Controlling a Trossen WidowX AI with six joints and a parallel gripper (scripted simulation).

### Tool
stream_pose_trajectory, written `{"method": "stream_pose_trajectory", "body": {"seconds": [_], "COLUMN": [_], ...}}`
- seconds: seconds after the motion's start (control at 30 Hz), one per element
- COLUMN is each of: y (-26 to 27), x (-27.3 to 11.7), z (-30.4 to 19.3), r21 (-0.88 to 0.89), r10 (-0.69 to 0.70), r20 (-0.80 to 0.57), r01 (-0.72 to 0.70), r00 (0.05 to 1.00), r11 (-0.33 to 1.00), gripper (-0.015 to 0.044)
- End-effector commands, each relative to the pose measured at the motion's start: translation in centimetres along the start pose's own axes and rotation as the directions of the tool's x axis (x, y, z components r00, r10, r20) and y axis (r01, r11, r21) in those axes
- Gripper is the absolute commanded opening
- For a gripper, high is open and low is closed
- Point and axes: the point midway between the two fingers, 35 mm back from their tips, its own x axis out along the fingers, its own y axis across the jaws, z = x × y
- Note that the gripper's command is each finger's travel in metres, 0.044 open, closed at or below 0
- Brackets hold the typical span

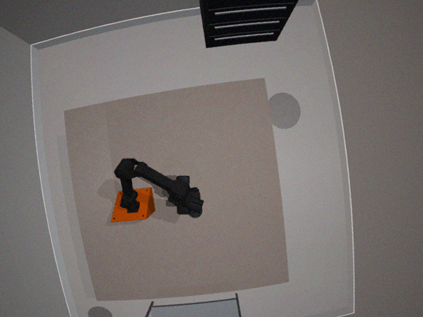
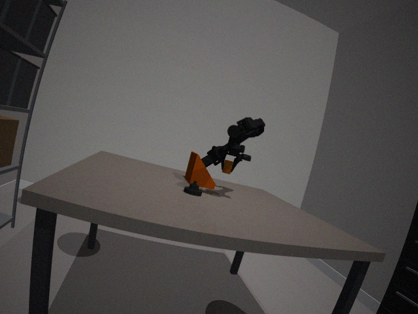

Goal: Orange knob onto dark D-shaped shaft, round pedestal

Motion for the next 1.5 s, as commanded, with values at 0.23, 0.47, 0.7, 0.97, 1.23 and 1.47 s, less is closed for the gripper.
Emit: {"method": "stream_pose_trajectory", "body": {"seconds": [0.23, 0.47, 0.7, 0.97, 1.23, 1.47], "y": [-3.0, -5.1, -7.1, -9.6, -12.0, -13.4], "x": [0.5, 1.1, 1.7, 2.6, 3.5, 4.1], "z": [1.5, 2.3, 2.9, 3.4, 3.8, 3.9], "r21": [-0.006, -0.007, -0.007, -0.008, -0.009, -0.009], "r10": [-0.007, -0.008, -0.008, -0.008, -0.007, -0.006], "r20": [0.009, 0.009, 0.009, 0.010, 0.010, 0.010], "r01": [0.007, 0.008, 0.008, 0.008, 0.007, 0.006], "r00": [1.000, 1.000, 1.000, 1.000, 1.000, 1.000], "r11": [1.000, 1.000, 1.000, 1.000, 1.000, 1.000], "gripper": [0.0000, 0.0000, 0.0000, 0.0000, 0.0000, 0.0000]}}
